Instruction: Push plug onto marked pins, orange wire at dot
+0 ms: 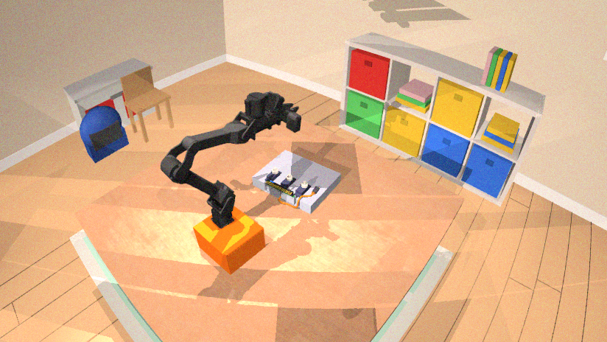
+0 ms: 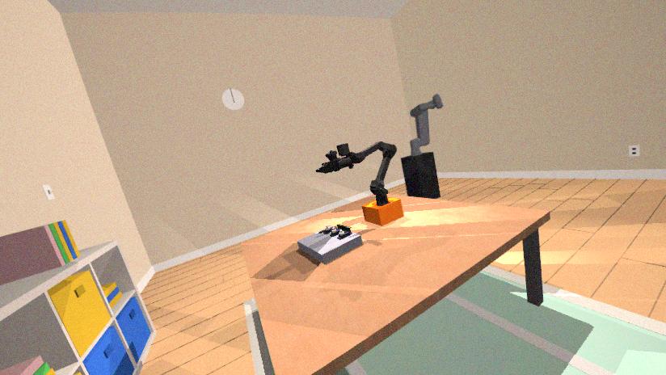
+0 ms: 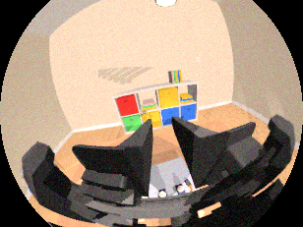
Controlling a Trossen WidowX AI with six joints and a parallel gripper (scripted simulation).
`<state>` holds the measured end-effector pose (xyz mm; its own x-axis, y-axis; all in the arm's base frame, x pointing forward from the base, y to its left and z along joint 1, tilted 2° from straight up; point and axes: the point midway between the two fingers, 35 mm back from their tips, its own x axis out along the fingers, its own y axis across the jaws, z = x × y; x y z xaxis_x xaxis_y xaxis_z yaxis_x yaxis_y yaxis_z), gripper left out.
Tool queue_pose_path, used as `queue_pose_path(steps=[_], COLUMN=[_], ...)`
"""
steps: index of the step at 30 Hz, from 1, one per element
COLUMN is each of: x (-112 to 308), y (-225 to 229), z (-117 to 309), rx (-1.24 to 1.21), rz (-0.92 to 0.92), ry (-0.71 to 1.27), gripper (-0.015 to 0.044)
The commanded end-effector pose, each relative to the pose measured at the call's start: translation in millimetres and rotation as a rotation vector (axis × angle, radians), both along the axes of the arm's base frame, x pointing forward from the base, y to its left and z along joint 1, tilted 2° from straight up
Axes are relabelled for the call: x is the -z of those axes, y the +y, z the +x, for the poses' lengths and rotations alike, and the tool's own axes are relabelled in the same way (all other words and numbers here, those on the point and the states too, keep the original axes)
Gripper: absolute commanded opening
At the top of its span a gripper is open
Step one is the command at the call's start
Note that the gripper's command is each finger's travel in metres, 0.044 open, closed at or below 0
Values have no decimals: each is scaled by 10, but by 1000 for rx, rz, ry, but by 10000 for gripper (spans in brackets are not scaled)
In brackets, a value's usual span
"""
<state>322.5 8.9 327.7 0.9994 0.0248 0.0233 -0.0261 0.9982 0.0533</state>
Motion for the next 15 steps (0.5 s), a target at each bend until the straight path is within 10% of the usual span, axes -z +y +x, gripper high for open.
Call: queue_pose_path(steps=[1, 15], x=[-28, 594], y=[-89, -286], z=[-76, 507], rx=[27, 49], rz=[-53, -176], ry=[-41, 355], gripper=[115, 115])
